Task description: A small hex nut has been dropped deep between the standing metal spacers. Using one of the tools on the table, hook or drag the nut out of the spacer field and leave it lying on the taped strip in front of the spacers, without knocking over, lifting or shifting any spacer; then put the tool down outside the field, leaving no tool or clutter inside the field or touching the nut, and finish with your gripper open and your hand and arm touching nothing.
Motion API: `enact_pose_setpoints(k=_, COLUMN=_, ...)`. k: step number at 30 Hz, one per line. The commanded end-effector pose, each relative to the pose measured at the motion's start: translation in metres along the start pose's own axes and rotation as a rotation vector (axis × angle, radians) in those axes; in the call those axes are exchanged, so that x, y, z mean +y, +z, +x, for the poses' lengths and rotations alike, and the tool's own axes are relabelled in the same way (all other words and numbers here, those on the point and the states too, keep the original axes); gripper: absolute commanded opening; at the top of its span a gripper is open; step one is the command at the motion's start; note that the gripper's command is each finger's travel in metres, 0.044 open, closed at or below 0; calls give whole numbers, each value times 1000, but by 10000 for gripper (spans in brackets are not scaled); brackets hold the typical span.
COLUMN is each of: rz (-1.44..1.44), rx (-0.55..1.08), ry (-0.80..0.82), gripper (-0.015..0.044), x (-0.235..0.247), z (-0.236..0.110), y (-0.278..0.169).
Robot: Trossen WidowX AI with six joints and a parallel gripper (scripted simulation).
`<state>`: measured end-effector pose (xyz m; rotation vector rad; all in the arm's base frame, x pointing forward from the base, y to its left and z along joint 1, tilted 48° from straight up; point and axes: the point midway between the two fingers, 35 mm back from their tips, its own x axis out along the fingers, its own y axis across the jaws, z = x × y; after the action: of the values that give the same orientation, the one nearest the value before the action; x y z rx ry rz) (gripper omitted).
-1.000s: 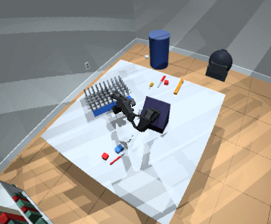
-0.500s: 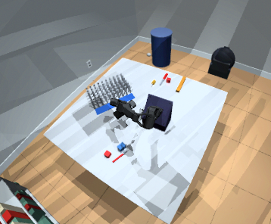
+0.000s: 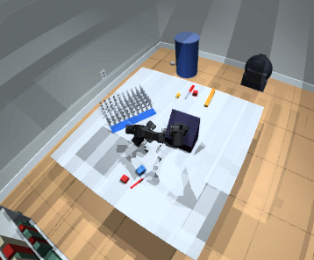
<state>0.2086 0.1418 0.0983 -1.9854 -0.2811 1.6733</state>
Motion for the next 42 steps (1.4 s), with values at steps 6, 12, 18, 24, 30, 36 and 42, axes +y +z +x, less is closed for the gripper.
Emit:
enact_pose_setpoints(k=6, rz=-95, rx=37, ry=21, gripper=0, x=-19, z=-5, y=13)
enact_pose_setpoints(k=12, rz=-165, rx=57, ry=26, gripper=0, x=-32, z=-8, y=25)
enact_pose_setpoints(k=18, rz=-237, rx=81, ry=23, gripper=0, x=-44, z=-12, y=37)
enact_pose_setpoints(k=24, rz=-299, rx=102, ry=8, gripper=0, x=-56, z=-18, y=50)
enact_pose_setpoints(k=30, rz=-354, rx=123, ry=-13, gripper=0, x=-68, z=-26, y=64)
enact_pose_setpoints(k=36, rz=-404, rx=146, ry=-34, gripper=0, x=-77, z=-33, y=78)
enact_pose_setpoints(k=42, rz=-455, rx=166, ry=-62, gripper=0, x=-86, z=-42, y=92)
